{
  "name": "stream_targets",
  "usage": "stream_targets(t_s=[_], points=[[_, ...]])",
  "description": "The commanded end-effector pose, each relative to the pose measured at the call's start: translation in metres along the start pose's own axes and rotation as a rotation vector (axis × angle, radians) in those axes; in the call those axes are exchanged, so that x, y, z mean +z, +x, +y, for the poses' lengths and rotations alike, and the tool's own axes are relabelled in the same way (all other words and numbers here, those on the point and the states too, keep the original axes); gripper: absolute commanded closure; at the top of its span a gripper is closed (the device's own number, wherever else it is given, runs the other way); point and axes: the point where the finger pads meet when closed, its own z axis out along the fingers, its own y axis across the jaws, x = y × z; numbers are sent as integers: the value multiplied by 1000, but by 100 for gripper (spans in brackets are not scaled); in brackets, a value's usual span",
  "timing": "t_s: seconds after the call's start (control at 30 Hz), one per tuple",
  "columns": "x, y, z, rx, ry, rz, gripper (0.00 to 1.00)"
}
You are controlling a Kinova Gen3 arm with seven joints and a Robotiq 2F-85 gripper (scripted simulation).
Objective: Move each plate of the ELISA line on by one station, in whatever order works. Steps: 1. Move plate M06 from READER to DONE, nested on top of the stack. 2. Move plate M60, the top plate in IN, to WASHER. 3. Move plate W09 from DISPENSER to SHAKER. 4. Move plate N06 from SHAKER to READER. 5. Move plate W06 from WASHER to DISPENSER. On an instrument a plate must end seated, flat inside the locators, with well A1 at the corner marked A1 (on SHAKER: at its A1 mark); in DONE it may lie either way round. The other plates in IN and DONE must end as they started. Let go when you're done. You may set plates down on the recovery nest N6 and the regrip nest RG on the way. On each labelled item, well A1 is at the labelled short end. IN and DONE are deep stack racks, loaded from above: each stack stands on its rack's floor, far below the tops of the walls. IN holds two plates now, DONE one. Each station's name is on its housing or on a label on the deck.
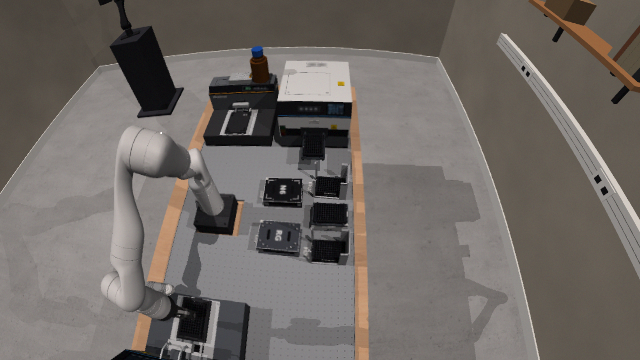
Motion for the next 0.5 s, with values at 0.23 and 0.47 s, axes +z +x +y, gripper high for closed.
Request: stream_targets(t_s=[0.23, 0.47], points=[[11, 0, 0, 0, 0, -2, 0], [21, 0, 0, 0, 0, -2, 0]])
